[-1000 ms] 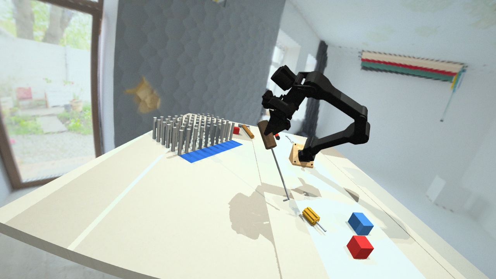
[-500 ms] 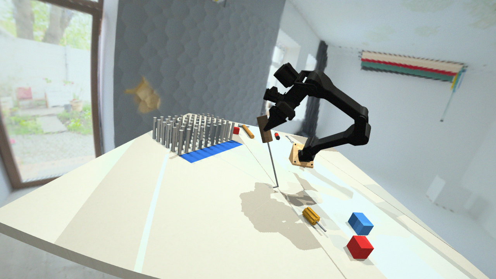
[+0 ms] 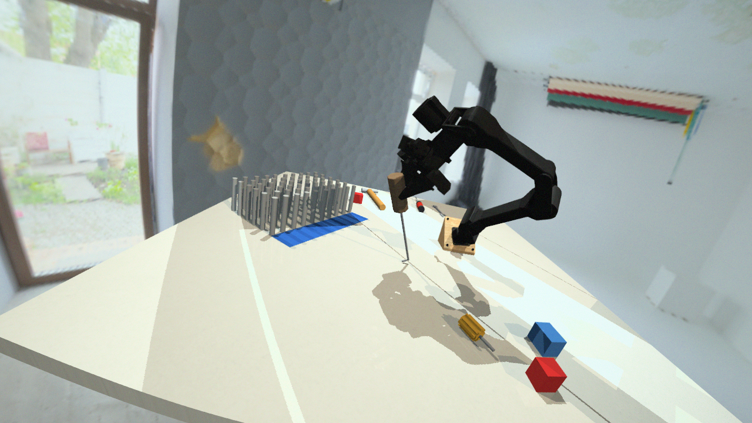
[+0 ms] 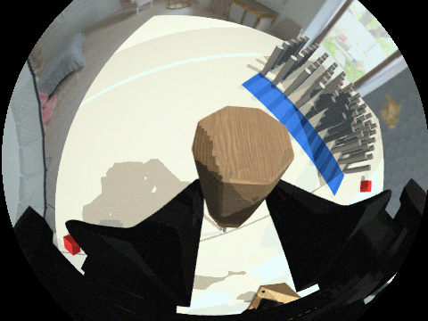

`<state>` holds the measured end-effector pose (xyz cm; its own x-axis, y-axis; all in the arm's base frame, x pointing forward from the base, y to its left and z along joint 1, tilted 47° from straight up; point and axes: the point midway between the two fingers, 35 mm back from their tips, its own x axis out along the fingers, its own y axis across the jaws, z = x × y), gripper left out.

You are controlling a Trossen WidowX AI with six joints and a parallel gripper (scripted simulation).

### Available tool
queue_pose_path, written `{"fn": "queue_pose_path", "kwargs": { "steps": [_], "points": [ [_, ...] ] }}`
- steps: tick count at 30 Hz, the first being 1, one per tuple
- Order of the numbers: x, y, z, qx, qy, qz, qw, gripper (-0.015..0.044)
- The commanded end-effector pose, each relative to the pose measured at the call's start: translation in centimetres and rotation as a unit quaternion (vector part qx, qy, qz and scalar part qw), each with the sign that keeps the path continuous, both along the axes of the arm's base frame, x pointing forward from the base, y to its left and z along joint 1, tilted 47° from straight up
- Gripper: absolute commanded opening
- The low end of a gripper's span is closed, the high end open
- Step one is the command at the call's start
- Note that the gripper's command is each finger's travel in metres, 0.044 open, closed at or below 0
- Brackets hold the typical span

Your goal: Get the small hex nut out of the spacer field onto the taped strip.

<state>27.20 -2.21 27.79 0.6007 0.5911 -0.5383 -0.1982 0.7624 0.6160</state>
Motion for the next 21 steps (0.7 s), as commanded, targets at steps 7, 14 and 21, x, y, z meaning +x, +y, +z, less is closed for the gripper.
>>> {"fn": "queue_pose_path", "kwargs": {
  "steps": [7, 14, 21],
  "points": [
    [0.1, -1.1, -1.4, -0.120, -0.074, 0.077, 0.987, 0.0000],
    [0.1, -1.9, -2.3, -0.201, -0.122, 0.138, 0.962, 0.0000],
    [0.0, -2.6, -3.2, -0.277, -0.167, 0.201, 0.925, 0.0000]
  ]
}}
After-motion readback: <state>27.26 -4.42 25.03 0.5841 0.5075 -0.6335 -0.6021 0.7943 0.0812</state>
